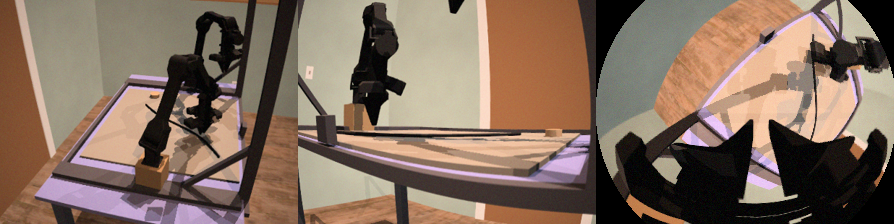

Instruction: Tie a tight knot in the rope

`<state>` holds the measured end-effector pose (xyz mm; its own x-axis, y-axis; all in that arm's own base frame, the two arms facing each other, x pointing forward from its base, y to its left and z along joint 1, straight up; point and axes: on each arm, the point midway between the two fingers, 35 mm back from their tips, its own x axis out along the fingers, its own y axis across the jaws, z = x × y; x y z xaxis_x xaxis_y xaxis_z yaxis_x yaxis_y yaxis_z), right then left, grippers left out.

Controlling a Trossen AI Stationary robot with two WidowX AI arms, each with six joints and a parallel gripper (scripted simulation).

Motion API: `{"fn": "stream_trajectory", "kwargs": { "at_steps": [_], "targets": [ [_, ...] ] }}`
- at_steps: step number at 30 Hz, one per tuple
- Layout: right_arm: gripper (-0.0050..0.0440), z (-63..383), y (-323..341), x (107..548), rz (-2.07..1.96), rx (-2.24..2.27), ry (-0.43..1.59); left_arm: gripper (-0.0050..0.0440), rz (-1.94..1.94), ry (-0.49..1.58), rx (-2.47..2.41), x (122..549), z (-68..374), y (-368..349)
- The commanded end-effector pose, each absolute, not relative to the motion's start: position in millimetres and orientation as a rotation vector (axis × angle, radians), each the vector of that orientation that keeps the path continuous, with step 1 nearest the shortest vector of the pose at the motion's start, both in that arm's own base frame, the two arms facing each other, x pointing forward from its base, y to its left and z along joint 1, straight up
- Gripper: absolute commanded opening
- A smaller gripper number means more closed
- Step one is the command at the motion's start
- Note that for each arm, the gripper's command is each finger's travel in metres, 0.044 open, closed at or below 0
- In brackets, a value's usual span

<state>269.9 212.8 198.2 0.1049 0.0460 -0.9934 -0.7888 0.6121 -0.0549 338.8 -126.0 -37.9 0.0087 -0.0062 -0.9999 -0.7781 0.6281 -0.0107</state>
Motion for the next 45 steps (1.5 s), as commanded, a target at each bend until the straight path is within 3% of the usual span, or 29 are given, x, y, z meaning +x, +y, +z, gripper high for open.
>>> {"fn": "stream_trajectory", "kwargs": {
  "at_steps": [1, 32, 35, 45],
  "targets": [
    [0.0085, 205.4, 212.9, 269.6, 0.699, -0.694, 1.315, 0.0085, 0.683, 1.438, -0.712, 341.6, -35.5, -126.8],
    [0.0085, 205.4, 212.9, 269.6, 0.699, -0.694, 1.315, 0.0085, 0.683, 1.438, -0.711, 341.9, -56.9, -126.9],
    [0.0085, 205.4, 212.9, 269.6, 0.699, -0.694, 1.315, 0.003, 0.683, 1.438, -0.711, 341.9, -56.9, -126.9],
    [0.0085, 205.4, 212.9, 269.6, 0.699, -0.694, 1.315, 0.003, 0.683, 1.438, -0.711, 341.9, -56.9, -126.9]
  ]
}}
